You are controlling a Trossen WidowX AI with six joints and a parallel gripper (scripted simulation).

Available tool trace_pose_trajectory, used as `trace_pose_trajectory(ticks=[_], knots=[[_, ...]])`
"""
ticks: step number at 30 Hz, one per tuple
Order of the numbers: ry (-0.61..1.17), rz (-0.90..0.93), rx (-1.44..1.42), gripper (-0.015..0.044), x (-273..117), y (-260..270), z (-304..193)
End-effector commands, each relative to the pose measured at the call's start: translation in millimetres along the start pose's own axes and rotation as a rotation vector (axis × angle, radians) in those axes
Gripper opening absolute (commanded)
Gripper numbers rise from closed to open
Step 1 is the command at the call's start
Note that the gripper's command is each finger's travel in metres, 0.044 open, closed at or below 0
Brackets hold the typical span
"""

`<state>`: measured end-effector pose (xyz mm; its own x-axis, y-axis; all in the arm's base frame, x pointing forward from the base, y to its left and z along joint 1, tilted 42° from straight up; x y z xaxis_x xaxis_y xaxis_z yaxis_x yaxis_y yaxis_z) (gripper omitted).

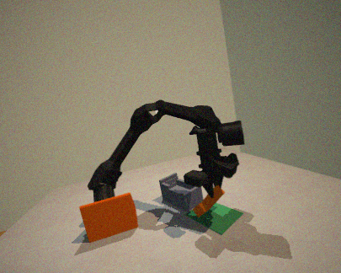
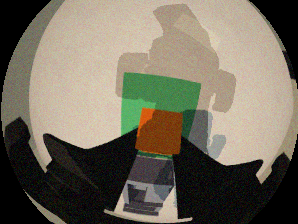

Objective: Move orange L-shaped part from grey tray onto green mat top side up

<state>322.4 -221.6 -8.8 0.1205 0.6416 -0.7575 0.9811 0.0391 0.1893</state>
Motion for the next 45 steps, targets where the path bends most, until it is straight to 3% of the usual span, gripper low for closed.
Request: trace_pose_trajectory(ticks=[1,4,14,19,24,45], knots=[[0.004,0.003,0.006,0.0000,1,0,0],[0.000,0.000,0.000,0.0000,0,0,0],[0.000,0.000,0.000,0.0263,-2,0,0],[0.000,0.000,0.003,0.0394,-38,2,2],[0.002,0.001,0.007,0.0400,-85,-1,0],[-0.004,0.014,0.013,0.0400,-80,-1,1]])
Point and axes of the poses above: the point midway between the two fingers, 35 mm back from their tips, its own x axis out along the fingers, its own y axis across the jaws, z = x × y, the point moved 7 cm from there along -x, back along the fingers, and after that the axes turned 8 degrees about x, right-handed, at the moved point
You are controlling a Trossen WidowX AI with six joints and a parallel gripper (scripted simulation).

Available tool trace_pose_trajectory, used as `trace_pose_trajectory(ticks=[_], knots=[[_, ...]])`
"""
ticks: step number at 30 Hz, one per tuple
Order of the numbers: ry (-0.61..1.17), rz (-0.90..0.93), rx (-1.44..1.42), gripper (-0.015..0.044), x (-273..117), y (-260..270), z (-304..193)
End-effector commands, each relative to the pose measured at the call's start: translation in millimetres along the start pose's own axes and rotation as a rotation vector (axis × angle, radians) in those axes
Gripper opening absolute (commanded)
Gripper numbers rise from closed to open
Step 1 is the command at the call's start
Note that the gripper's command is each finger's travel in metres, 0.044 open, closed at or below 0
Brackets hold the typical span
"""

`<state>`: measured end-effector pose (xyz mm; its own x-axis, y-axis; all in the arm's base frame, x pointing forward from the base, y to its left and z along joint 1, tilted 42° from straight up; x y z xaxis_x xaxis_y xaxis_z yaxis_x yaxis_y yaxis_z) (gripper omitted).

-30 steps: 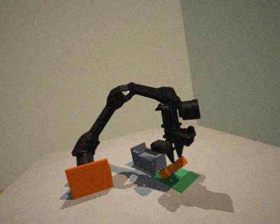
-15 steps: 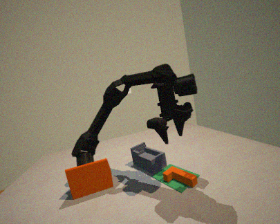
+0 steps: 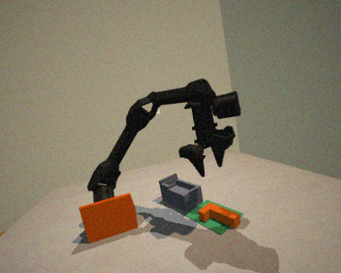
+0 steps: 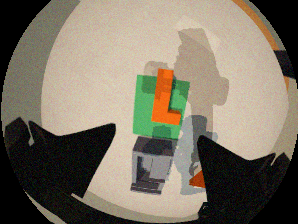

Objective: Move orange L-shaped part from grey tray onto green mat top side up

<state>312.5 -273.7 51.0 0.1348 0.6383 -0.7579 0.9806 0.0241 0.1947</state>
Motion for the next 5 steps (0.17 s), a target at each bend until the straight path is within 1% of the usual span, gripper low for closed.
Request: trace_pose_trajectory(ticks=[1,5], knots=[[0.001,0.001,0.005,0.0400,0.5,-0.5,0.1],[0.001,0.001,0.005,0.0400,0.5,-0.5,0.1]])
Point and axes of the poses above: the point midway between the two fingers, 35 mm back from their tips, its own x axis out along the fingers, its own y axis across the jaws, z = x × y, the point moved 7 cm from there along -x, back along the fingers, and after that the axes turned 8 degrees about x, right-handed, at the moved point
